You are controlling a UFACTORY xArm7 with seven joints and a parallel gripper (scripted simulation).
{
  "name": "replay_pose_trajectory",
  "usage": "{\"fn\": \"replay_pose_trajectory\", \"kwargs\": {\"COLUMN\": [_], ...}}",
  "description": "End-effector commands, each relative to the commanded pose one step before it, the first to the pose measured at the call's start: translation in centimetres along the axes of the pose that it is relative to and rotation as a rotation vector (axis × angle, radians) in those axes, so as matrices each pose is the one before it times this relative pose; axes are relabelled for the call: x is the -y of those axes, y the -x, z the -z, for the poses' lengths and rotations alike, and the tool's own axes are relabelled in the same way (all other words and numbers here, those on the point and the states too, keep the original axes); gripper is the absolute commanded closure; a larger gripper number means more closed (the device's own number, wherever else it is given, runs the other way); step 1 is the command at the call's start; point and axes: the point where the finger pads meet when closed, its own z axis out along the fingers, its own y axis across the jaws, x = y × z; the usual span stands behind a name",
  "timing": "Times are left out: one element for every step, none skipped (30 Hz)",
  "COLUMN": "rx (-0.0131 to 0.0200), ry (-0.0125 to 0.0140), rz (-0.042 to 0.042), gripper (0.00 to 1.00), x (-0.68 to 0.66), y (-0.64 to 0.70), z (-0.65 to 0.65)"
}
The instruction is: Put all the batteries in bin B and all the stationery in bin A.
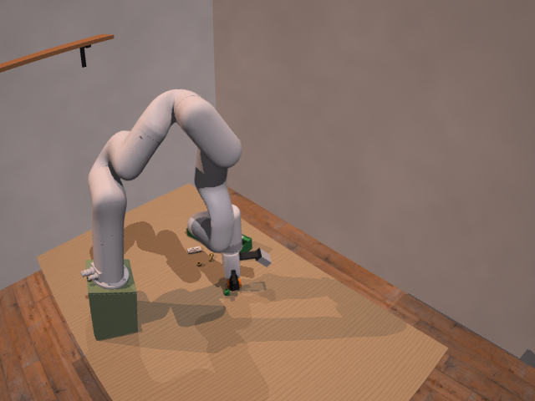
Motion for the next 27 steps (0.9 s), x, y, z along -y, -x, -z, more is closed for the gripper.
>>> {"fn": "replay_pose_trajectory", "kwargs": {"rx": [-0.00254, 0.0, 0.0, 0.0, 0.0, 0.0, 0.0, -0.00013, 0.00002, 0.00011, 0.0, -0.00014, -0.00001, 0.00015, 0.0, -0.00015, -0.00001, -0.00001, 0.0, 0.0, 0.0, 0.0, 0.0, 0.0, 0.0, 0.0, 0.0], "ry": [-0.00084, 0.0, 0.0, 0.0, 0.0, 0.0, 0.0, -0.00005, 0.00002, 0.00003, 0.0, -0.00001, 0.0, 0.00001, 0.0, -0.00001, 0.0, 0.0, 0.0, 0.0, 0.0, 0.0, 0.0, 0.0, 0.0, 0.0, 0.0], "rz": [-0.00009, 0.0, 0.0, 0.0, 0.0, 0.0, 0.0, -0.00002, -0.00002, 0.00004, 0.0, -0.00009, 0.0, 0.00009, 0.0, -0.00008, 0.0, 0.0, 0.0, 0.0, 0.0, 0.0, 0.0, 0.0, 0.0, 0.0, 0.0], "gripper": [0.58, 0.58, 0.58, 0.58, 0.58, 0.58, 1.0, 1.0, 1.0, 1.0, 1.0, 1.0, 1.0, 1.0, 1.0, 1.0, 1.0, 1.0, 1.0, 1.0, 1.0, 1.0, 1.0, 1.0, 1.0, 1.0, 1.0], "x": [0.028, -0.001, -0.001, 0.0, 0.0, -0.001, 0.0, 0.002, -0.001, 0.0, 0.0, -0.002, 0.0, 0.002, 0.0, -0.002, 0.0, 0.0, 0.0, 0.0, 0.0, 0.0, 0.0, 0.0, 0.0, 0.0, 0.0], "y": [-0.11, 0.002, 0.003, 0.0, 0.0, 0.002, 0.0, -0.008, 0.002, 0.006, 0.0, -0.007, 0.0, 0.007, 0.0, -0.007, 0.0, 0.0, 0.0, 0.0, 0.0, 0.0, 0.0, 0.0, 0.0, 0.0, 0.0], "z": [0.051, 0.0, 0.0, 0.0, 0.0, 0.0, 0.0, 0.005, 0.0, -0.005, 0.0, 0.006, 0.0, -0.006, 0.0, 0.005, 0.0, 0.0, 0.0, 0.0, 0.0, 0.0, 0.0, 0.0, 0.0, 0.0, 0.0]}}
